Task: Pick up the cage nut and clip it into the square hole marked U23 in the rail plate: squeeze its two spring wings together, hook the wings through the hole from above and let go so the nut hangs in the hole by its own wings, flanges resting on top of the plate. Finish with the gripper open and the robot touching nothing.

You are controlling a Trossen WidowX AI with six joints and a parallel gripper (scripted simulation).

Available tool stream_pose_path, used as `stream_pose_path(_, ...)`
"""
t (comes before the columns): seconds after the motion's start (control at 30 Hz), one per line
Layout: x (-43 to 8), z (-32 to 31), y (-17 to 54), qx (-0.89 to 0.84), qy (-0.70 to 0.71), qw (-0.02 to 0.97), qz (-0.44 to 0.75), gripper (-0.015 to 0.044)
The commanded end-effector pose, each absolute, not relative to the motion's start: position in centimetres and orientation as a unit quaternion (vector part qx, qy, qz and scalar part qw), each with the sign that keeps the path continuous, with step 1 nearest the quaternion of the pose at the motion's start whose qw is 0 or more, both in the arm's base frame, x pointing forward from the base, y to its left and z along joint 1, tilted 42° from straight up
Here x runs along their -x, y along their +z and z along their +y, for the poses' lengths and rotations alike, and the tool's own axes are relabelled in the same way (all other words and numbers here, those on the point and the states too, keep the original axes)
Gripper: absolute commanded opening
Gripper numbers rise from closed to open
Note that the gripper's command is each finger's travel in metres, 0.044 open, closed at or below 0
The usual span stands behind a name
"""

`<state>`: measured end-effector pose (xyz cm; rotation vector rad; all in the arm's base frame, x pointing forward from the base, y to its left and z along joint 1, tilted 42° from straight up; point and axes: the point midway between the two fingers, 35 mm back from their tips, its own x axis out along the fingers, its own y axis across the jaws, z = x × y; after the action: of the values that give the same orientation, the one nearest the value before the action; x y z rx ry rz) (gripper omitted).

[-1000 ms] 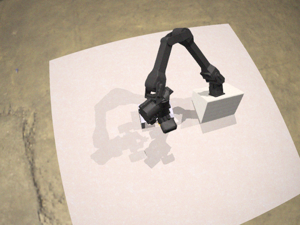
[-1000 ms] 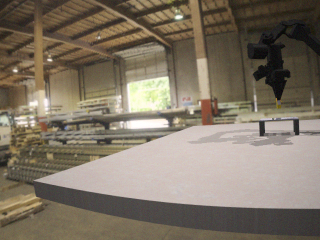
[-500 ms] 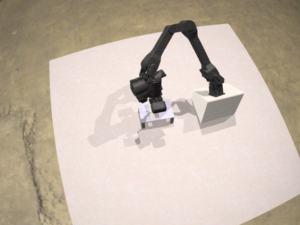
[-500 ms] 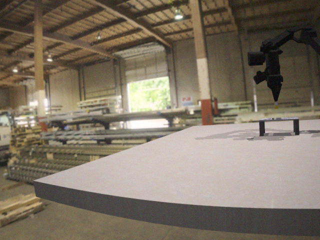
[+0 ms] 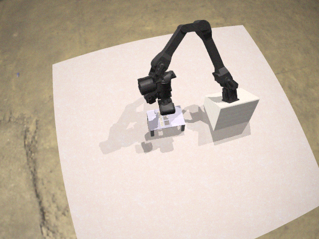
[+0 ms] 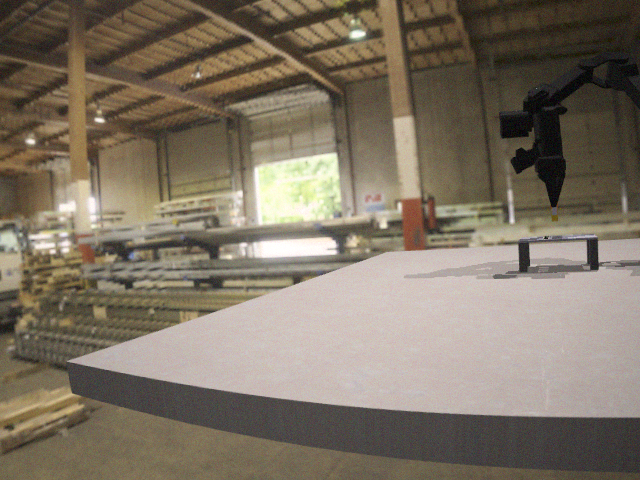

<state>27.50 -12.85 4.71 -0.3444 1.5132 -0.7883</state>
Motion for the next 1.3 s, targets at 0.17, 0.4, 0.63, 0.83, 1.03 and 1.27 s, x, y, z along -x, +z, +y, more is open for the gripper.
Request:
stream_pose_path(0.17,-27.1,-13.6,3.2,0.154,-0.346,0.639,0.669,0.0037)
stream_pose_path(0.4,-27.1,-13.9,2.8,0.154,-0.346,0.639,0.669,0.0037)
stream_pose_path(0.63,-26.9,-14.7,2.0,0.154,-0.347,0.639,0.669,0.0037)
stream_pose_path(0.83,-26.8,-15.3,1.3,0.154,-0.347,0.639,0.669,0.0037)
stream_pose_path(1.03,-26.8,-15.3,1.3,0.154,-0.347,0.639,0.669,0.0037)
stream_pose_path(1.27,-26.8,-15.3,1.3,0.154,-0.347,0.64,0.669,0.0037)
